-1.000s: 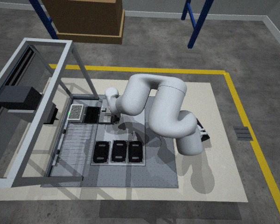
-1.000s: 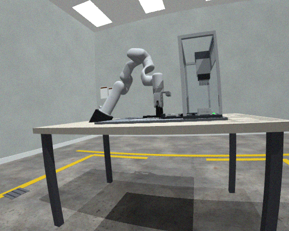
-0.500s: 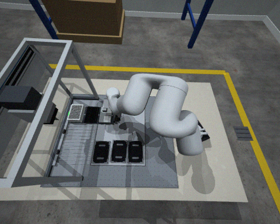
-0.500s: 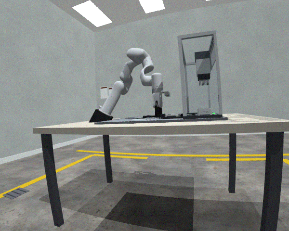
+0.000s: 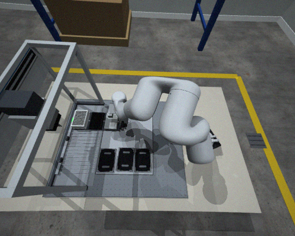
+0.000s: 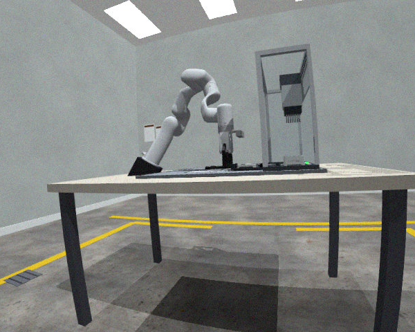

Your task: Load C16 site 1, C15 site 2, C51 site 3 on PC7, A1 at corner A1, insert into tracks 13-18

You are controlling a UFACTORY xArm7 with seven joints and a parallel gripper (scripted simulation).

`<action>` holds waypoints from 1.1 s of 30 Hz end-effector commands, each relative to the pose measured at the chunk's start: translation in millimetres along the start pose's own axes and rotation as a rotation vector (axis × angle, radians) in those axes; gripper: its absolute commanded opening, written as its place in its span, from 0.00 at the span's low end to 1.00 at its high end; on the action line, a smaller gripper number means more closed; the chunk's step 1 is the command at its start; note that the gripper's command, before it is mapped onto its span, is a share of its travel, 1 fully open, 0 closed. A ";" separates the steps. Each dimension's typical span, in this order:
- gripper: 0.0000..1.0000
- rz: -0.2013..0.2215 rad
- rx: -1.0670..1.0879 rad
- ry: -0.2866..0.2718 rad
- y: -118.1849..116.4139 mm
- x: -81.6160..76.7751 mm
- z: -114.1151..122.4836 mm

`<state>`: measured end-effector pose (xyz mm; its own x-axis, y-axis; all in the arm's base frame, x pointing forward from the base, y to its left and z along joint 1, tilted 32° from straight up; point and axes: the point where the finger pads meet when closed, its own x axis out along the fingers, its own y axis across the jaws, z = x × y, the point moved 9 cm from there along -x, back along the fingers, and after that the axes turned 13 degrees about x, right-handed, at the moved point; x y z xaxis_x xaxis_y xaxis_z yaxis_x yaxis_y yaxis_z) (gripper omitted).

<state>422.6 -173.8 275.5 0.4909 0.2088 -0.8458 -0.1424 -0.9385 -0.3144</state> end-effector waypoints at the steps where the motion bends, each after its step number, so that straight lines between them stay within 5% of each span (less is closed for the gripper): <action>1: 0.82 0.001 0.000 0.004 0.4 -10.9 -1.0; 33: 0.82 0.001 0.000 0.004 0.3 -57.6 -1.0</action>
<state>399.4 -183.8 315.4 0.4912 0.2087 -0.8457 -0.1424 -0.9386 -0.3143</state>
